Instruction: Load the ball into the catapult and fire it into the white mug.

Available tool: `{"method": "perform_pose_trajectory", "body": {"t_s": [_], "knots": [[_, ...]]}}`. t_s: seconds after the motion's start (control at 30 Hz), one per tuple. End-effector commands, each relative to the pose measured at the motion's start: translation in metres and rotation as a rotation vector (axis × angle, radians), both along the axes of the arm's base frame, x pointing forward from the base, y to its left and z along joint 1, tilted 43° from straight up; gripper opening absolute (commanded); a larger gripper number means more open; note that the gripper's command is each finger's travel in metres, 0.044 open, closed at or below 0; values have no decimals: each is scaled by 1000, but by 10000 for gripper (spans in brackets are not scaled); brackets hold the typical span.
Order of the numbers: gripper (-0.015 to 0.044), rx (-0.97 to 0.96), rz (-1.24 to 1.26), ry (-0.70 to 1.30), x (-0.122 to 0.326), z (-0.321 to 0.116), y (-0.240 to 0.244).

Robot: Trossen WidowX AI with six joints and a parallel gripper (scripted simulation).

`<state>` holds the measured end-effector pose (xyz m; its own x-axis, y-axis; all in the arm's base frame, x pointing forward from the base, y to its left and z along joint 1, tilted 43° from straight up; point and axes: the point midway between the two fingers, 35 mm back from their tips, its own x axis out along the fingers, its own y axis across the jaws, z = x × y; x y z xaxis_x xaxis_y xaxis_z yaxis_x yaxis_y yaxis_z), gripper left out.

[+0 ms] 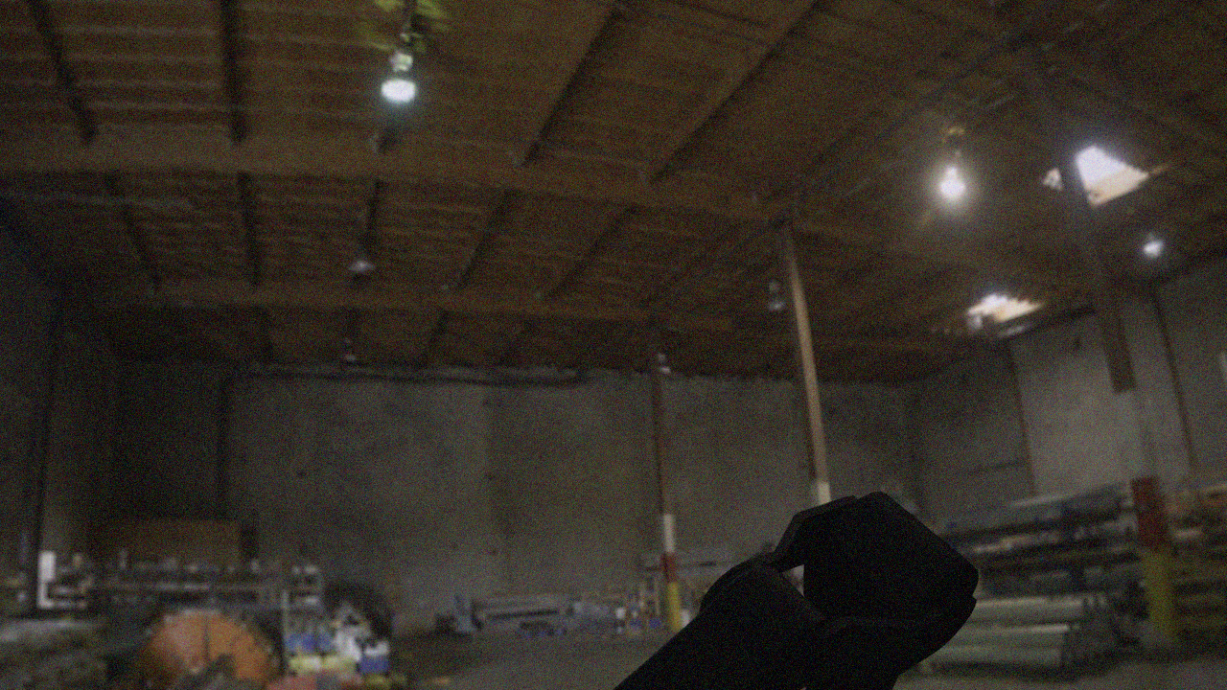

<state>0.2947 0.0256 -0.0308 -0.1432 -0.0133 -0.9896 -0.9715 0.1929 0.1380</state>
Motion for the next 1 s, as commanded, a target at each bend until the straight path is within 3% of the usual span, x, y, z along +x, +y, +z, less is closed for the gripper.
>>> {"method": "perform_pose_trajectory", "body": {"t_s": [0.0,0.17,0.4,0.53,0.97], "knots": [[0,8,9,10,-3,-13,13],[0,8,9,8,1,-3,9],[0,3,9,-4,13,107,-28],[0,2,10,-5,11,120,-32],[341,79,-348,-134,63,99,-47]]}}
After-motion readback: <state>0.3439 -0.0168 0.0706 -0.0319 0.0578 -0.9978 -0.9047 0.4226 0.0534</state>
